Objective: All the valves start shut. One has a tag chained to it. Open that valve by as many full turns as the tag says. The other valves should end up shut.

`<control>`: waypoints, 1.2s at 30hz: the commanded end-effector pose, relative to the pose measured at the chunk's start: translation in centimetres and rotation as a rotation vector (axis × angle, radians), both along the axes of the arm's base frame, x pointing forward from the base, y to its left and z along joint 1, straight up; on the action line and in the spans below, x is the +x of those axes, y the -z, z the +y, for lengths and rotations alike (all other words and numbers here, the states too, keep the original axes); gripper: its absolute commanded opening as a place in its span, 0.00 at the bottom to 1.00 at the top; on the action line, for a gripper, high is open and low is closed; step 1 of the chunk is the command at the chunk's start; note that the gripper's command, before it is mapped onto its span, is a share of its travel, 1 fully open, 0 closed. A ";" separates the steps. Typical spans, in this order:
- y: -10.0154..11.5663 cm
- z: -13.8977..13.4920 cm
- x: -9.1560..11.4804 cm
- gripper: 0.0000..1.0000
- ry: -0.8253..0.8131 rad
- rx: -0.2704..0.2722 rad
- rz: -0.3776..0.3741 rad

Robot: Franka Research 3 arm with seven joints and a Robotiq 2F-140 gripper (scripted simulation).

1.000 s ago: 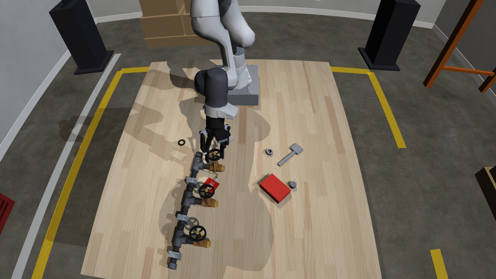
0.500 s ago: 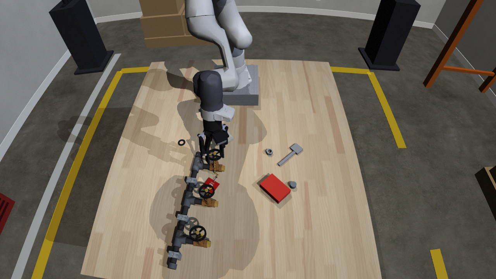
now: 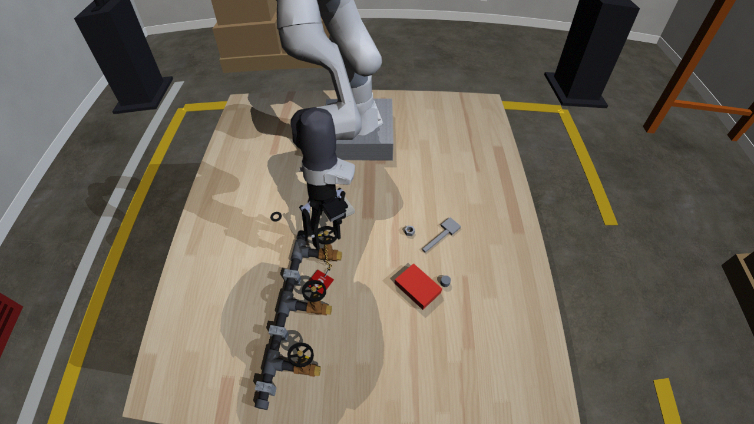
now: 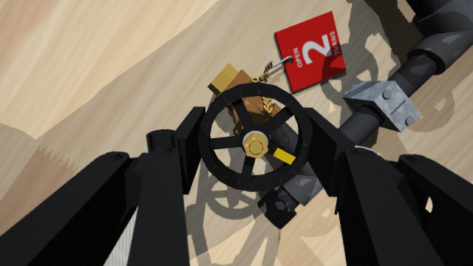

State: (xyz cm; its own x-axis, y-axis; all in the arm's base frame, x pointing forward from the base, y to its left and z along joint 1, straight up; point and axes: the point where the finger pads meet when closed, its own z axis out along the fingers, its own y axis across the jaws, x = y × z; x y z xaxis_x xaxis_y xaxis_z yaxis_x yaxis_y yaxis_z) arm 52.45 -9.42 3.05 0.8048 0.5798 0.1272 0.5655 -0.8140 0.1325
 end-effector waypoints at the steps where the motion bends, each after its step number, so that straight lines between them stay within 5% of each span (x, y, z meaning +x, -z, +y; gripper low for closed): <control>1: 0.0 0.0 0.1 1.00 -0.039 -0.004 0.004; 30: 0.0 0.0 0.1 1.00 -0.005 0.002 0.003; 36: 0.0 0.0 0.1 1.00 0.184 0.036 -0.003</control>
